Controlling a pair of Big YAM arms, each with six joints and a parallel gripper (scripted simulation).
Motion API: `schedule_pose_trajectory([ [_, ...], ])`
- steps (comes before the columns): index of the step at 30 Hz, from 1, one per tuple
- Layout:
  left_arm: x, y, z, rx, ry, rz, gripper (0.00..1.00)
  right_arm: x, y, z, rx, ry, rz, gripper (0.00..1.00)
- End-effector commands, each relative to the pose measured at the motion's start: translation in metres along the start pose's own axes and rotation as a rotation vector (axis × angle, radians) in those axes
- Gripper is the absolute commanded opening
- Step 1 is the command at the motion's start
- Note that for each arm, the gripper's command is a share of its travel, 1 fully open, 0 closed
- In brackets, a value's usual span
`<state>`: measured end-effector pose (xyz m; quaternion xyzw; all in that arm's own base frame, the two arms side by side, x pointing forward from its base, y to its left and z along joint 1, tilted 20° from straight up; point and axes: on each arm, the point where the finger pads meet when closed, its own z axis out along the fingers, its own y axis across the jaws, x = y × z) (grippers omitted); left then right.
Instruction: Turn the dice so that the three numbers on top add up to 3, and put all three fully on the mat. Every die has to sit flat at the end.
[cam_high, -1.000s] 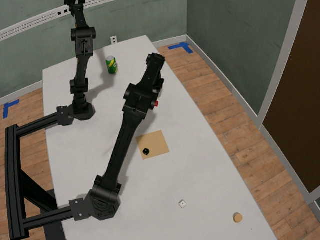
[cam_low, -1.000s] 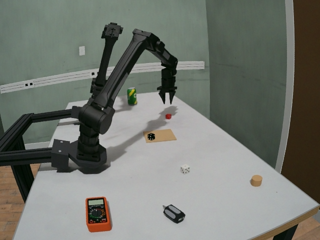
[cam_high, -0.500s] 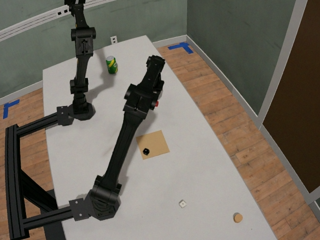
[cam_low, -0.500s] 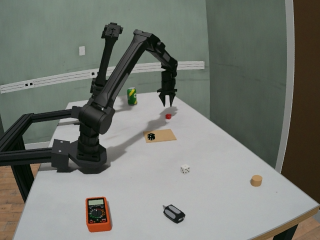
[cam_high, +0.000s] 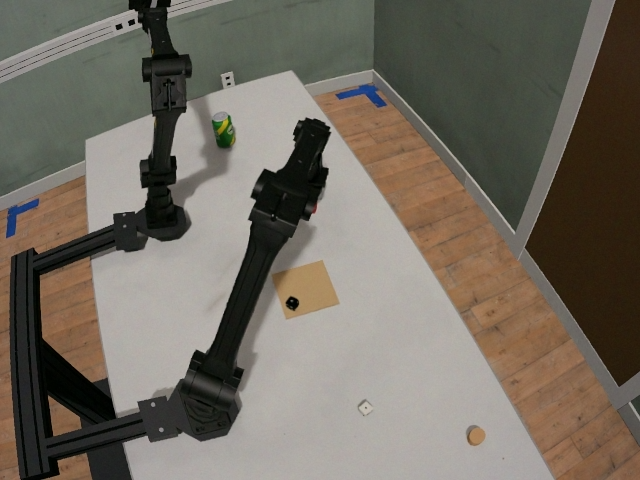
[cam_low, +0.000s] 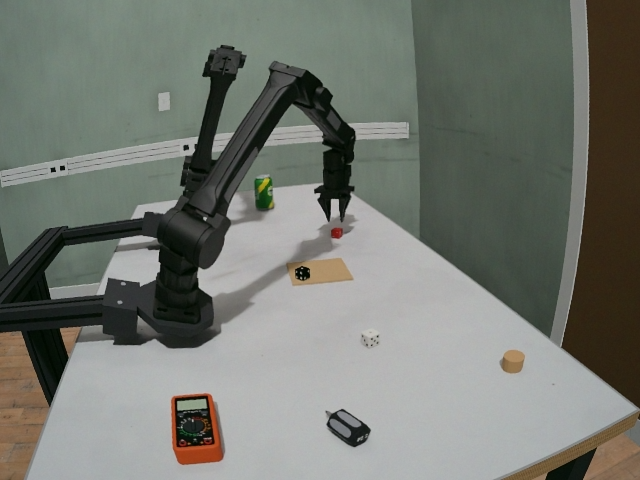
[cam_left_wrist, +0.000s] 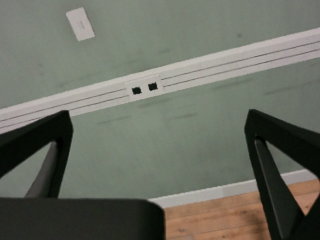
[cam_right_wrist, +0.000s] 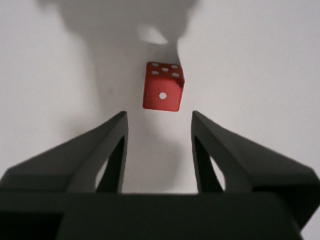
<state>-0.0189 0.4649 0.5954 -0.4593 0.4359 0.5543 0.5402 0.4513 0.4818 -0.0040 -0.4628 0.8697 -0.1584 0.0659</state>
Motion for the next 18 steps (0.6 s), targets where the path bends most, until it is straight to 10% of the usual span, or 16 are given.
schedule_pose_trajectory([
  [1, -0.005, 0.006, -0.005, -0.016, -0.004, 0.017, 1.00, -0.009, -0.010, 0.010, -0.002, -0.018, 0.014, 0.39],
  [18, -0.005, 0.006, -0.005, -0.016, -0.004, 0.017, 1.00, -0.002, -0.007, 0.027, -0.004, -0.001, 0.010, 0.39],
])
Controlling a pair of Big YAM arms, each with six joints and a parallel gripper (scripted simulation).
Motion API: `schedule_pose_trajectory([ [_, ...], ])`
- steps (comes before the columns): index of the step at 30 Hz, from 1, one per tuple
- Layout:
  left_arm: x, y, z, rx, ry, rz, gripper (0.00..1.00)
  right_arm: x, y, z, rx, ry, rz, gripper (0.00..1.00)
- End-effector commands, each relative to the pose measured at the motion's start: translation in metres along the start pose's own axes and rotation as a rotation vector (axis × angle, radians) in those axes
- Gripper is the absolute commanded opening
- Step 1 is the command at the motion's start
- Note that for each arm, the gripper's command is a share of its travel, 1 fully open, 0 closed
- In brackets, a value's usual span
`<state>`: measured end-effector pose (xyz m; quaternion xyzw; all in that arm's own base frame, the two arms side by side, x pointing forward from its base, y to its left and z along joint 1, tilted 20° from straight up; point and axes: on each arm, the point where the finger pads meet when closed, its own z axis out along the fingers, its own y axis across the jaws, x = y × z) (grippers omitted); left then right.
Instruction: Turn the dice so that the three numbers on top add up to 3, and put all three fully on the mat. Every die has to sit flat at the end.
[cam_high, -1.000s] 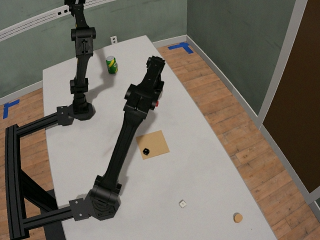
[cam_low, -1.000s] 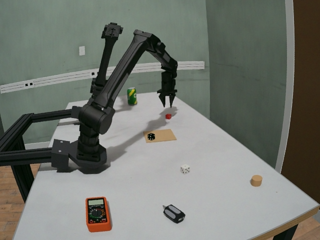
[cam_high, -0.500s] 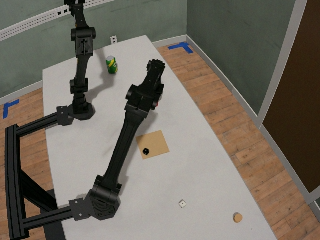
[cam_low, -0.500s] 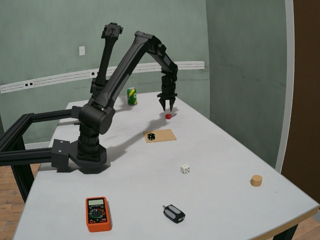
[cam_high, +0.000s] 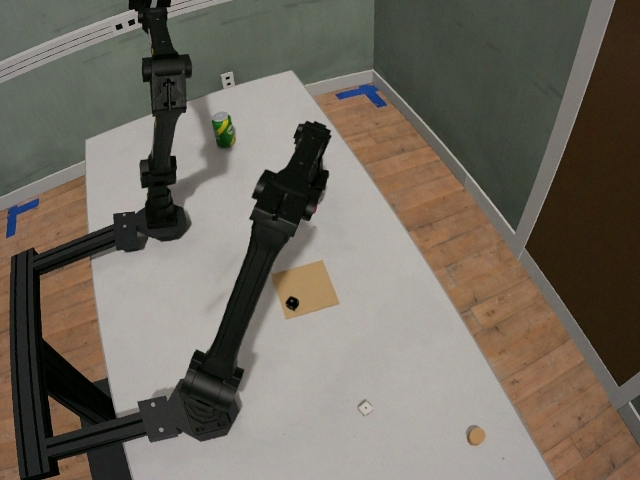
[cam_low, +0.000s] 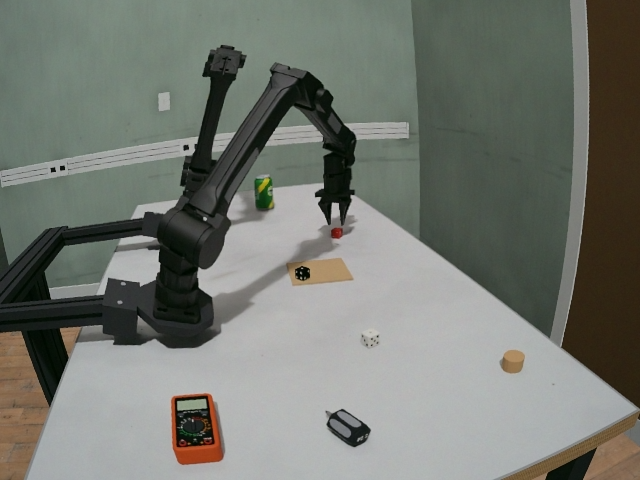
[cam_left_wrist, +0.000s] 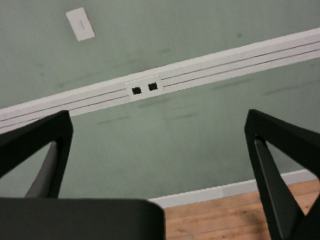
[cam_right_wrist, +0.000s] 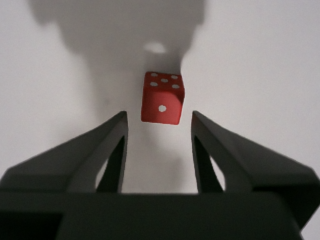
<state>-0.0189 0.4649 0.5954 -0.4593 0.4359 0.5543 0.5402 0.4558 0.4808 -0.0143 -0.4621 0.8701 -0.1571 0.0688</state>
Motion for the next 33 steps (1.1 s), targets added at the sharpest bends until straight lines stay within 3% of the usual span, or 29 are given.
schedule_pose_trajectory([
  [1, -0.005, 0.006, -0.005, -0.016, -0.004, 0.017, 1.00, 0.000, -0.006, 0.016, -0.004, 0.006, 0.007, 0.39],
  [20, -0.005, 0.006, -0.005, -0.016, -0.004, 0.017, 1.00, 0.002, -0.006, 0.016, -0.004, 0.007, 0.006, 0.39],
  [33, -0.005, 0.006, -0.005, -0.016, -0.004, 0.017, 1.00, -0.004, -0.013, 0.002, -0.002, -0.019, 0.016, 0.39],
])
